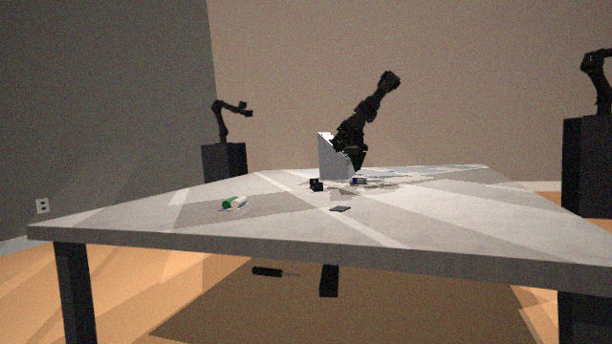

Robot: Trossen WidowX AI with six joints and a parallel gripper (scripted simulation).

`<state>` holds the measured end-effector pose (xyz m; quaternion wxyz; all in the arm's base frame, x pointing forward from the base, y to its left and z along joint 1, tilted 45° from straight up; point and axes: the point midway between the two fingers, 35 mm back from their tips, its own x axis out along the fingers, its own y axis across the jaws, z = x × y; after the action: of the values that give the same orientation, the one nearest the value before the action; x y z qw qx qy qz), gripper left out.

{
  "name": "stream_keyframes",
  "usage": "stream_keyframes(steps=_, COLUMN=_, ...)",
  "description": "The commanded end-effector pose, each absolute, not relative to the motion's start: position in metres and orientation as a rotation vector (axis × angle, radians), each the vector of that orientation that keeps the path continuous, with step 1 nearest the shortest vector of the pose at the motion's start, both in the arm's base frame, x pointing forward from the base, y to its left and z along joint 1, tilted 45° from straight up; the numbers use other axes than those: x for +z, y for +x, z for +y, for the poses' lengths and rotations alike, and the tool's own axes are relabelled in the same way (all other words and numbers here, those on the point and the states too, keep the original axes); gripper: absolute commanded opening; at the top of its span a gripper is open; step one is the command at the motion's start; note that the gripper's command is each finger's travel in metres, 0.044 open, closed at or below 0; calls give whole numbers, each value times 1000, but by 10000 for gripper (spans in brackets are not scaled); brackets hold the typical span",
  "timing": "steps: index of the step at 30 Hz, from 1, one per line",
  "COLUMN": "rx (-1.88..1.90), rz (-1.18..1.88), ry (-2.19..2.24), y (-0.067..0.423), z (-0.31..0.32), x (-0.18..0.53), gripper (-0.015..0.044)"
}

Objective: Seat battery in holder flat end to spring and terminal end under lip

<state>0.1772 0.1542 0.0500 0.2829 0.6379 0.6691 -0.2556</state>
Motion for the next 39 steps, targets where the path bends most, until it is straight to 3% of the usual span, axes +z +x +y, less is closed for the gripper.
stream_keyframes(steps=1, rx=-692, rz=1784, ry=1715, y=178, z=156, x=48, gripper=243)
stream_keyframes(steps=32, rx=-691, rz=1787, ry=1717, y=175, z=189, x=15, gripper=243)
stream_keyframes(steps=37, rx=-691, rz=1787, ry=1717, y=175, z=189, x=15, gripper=112)
stream_keyframes(steps=39, rx=-691, rz=1787, ry=1717, y=175, z=189, x=15, gripper=99)
